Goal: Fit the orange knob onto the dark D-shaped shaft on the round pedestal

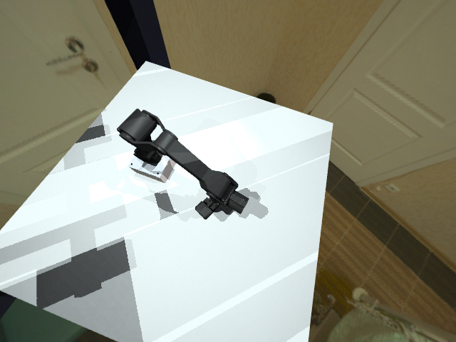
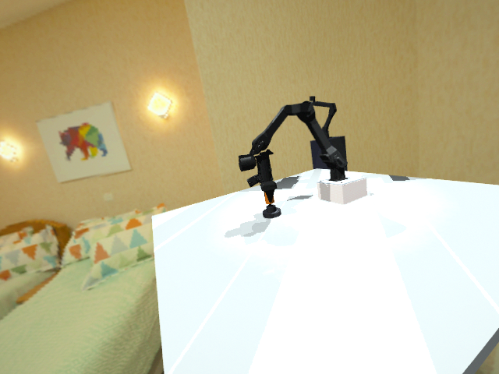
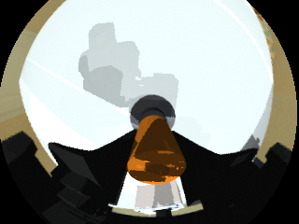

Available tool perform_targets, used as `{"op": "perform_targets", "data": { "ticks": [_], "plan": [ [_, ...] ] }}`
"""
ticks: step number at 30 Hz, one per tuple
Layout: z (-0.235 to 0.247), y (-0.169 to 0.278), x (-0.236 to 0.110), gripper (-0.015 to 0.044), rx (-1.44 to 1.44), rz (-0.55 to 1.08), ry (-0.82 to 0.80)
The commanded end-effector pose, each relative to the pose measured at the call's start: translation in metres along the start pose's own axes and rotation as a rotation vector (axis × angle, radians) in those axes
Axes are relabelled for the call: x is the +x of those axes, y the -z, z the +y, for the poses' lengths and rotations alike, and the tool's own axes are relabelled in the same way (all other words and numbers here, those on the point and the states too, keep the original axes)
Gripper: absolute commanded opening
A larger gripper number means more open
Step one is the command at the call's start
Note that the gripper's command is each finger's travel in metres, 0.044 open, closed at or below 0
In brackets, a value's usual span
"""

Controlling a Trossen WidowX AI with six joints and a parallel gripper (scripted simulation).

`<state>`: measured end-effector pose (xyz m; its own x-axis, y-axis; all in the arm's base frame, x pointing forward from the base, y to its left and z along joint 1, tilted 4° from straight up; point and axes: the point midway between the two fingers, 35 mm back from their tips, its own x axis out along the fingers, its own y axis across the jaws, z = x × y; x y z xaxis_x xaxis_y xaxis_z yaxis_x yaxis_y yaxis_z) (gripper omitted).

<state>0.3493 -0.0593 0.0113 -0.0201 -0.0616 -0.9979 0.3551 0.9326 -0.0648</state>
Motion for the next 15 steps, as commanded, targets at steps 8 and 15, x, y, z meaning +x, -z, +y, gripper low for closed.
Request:
{"op": "perform_targets", "data": {
  "ticks": [8,15],
  "plan": [
    [-0.0003,-0.0017,-0.0002,0.0,0.005,-0.006,0.001],
    [-0.0003,-0.0014,-0.0017,0.0,0.005,-0.006,0.001]
  ]
}}
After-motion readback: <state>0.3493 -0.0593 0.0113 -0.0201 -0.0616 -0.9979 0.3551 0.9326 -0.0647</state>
